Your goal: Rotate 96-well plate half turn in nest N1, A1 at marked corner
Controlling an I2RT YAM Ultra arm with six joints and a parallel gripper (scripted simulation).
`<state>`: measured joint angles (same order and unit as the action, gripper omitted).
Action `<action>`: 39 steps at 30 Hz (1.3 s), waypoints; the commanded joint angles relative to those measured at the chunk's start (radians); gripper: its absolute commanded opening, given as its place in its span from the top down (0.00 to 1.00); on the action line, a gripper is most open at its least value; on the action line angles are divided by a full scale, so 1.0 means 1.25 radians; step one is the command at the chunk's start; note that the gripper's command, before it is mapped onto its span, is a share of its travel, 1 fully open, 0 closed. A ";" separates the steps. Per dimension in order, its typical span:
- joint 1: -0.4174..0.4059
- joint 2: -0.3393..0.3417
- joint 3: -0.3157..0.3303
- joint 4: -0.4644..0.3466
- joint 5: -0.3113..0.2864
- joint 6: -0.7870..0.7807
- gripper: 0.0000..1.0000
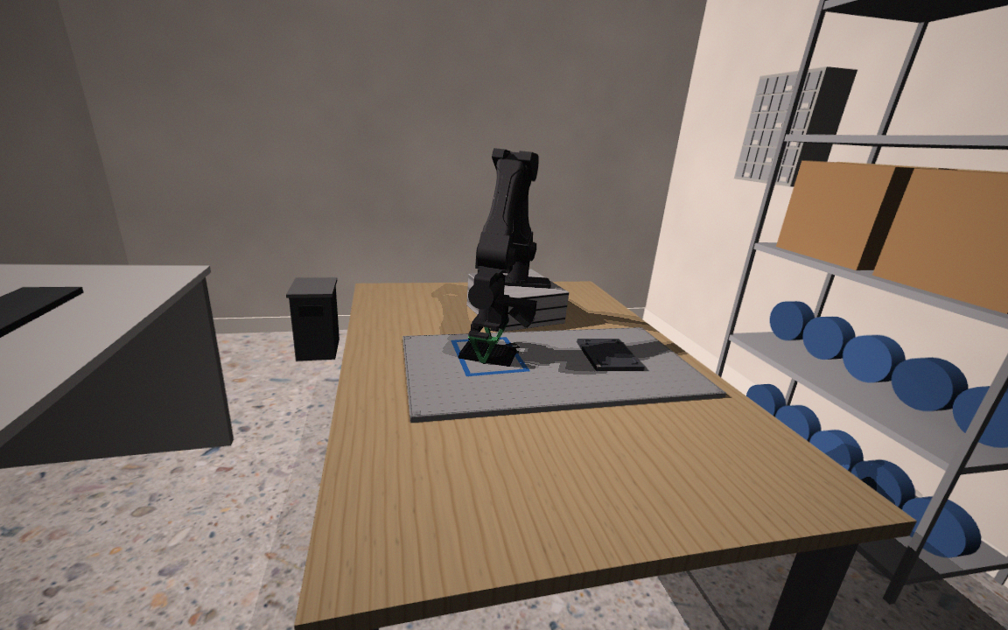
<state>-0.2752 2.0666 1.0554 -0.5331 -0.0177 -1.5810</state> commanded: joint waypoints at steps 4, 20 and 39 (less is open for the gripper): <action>0.001 -0.006 0.002 0.000 -0.003 0.001 0.00; 0.001 -0.006 0.002 0.000 -0.003 0.001 0.00; -0.002 -0.098 0.042 -0.133 -0.003 -0.002 0.00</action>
<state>-0.2768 1.9717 1.0935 -0.6632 -0.0177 -1.5818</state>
